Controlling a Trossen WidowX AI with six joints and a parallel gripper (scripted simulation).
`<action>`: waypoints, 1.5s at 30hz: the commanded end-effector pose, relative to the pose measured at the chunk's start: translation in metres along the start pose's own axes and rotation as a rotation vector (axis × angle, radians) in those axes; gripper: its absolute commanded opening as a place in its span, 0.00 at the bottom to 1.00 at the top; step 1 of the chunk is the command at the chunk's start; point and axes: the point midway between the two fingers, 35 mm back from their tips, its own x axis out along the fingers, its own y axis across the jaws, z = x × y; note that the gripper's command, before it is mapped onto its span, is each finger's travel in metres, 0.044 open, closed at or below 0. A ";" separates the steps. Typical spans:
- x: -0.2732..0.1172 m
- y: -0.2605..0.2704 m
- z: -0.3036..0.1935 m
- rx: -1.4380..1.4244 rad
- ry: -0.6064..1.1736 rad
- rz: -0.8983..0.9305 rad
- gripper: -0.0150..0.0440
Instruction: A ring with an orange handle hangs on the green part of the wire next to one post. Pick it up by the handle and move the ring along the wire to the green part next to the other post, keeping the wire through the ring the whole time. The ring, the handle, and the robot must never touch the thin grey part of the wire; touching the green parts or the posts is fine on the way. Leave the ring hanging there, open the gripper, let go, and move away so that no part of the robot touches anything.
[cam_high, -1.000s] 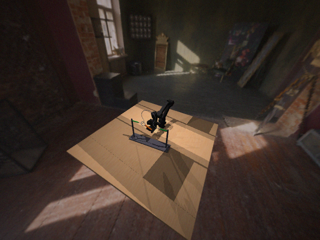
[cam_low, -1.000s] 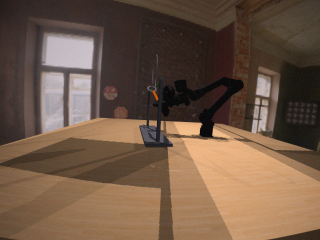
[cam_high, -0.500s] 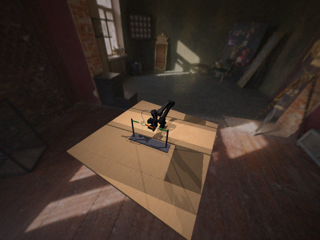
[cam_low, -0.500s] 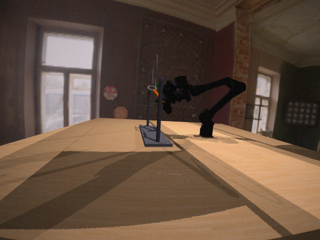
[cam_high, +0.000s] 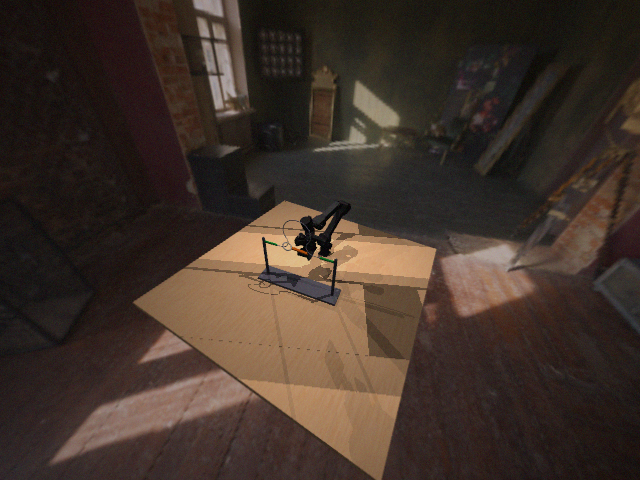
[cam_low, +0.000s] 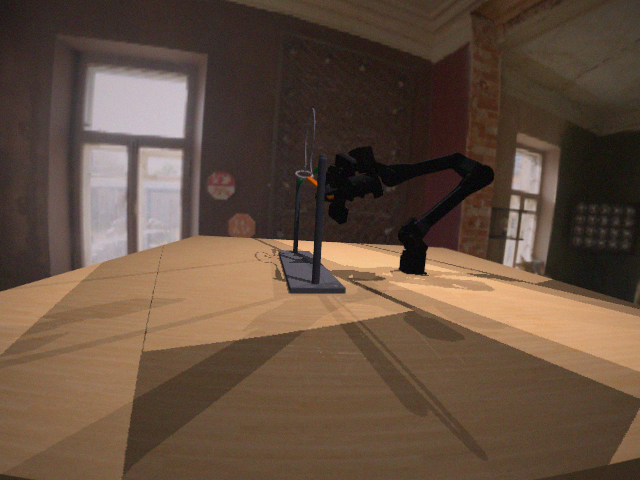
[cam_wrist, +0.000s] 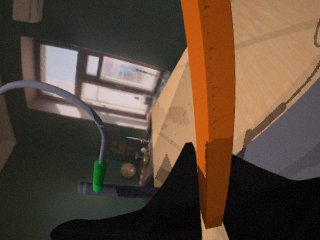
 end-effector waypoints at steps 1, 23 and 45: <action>-0.005 0.010 0.002 0.018 0.015 0.022 0.00; -0.023 0.051 0.008 0.256 0.133 0.139 0.00; -0.026 0.064 0.013 0.338 0.142 0.159 0.00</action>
